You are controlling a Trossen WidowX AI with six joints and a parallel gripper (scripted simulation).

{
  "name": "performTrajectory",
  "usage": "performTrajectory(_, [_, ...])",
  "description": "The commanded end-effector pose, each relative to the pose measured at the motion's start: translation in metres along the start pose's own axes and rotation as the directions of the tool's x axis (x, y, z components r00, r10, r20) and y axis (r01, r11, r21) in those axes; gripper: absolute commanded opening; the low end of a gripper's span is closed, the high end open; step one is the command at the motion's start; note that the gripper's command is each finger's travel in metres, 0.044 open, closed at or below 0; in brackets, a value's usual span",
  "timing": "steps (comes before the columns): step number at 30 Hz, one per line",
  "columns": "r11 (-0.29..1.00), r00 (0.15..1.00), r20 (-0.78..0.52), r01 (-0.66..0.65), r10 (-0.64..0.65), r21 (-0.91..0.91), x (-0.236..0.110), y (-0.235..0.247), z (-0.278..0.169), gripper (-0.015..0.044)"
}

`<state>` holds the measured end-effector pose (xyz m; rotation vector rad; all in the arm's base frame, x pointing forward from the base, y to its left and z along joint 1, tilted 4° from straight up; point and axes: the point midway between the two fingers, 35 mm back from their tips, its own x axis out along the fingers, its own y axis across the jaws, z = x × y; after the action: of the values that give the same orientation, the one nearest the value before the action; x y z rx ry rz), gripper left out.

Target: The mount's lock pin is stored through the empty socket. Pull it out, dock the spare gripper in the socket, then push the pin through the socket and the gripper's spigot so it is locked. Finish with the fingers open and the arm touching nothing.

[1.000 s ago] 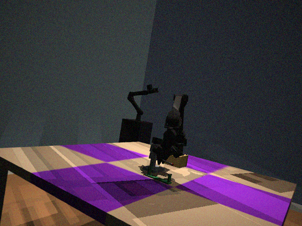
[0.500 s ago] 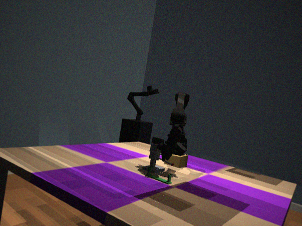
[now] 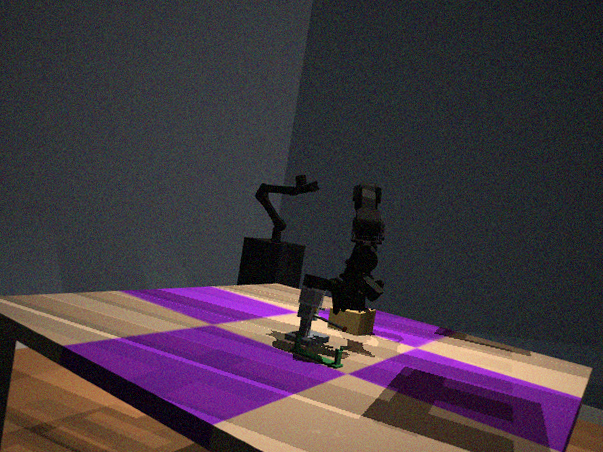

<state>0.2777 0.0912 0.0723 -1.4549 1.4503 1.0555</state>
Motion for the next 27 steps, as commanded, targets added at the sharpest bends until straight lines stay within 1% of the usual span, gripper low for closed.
performTrajectory(1, [1.000,1.000,0.002,0.000,0.000,0.001,-0.010,0.000,0.004,0.0200])
performTrajectory(11, [1.000,1.000,-0.009,-0.001,0.001,-0.009,-0.033,0.004,0.013,0.0200])
performTrajectory(12, [1.000,1.000,-0.012,-0.001,0.001,-0.010,-0.026,0.004,0.009,0.0226])
performTrajectory(20, [1.000,1.000,-0.012,-0.001,0.001,-0.010,-0.026,0.004,0.009,0.0436])
performTrajectory(27, [1.000,1.000,-0.012,-0.001,0.001,-0.010,-0.026,0.004,0.009,0.0440])
